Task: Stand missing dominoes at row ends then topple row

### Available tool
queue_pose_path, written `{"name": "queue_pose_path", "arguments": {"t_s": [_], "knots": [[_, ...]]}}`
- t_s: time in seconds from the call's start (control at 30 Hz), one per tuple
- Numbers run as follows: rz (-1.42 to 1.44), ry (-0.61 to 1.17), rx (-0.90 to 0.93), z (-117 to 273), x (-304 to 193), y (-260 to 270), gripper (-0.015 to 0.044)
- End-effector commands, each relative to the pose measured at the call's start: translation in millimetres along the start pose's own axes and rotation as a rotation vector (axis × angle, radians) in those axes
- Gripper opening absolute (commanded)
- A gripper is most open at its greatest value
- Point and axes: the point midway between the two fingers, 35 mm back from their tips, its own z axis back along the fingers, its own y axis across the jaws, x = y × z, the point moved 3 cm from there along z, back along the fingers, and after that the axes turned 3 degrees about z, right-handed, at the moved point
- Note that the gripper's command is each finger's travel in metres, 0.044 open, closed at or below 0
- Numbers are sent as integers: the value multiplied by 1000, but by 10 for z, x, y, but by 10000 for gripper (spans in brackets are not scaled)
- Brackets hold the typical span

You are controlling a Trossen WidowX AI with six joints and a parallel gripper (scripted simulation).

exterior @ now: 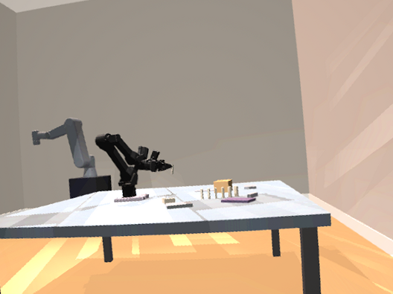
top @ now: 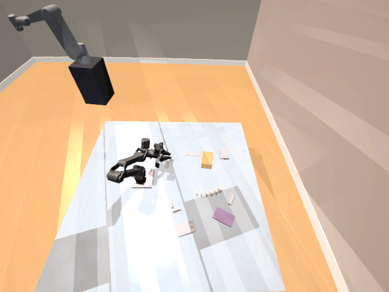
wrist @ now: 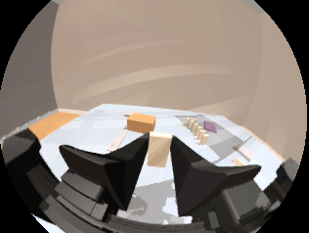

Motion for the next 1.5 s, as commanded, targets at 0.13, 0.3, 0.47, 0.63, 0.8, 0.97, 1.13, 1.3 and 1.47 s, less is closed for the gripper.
{"name": "queue_pose_path", "arguments": {"t_s": [0.13,0.3,0.47,0.63,0.8,0.97,1.13,1.3,1.47], "knots": [[-9,-17,-13,19,-33,-46,107],[-9,-17,-13,19,-33,-46,107],[-9,-17,-13,19,-33,-46,107],[-9,-16,-15,4,-71,-11,107],[-9,-15,-18,-16,-127,33,107],[-8,-14,-21,-36,-187,73,107],[-8,-13,-24,-55,-249,107,107],[-8,-12,-27,-72,-313,136,107],[-7,-11,-30,-89,-380,159,107]]}}
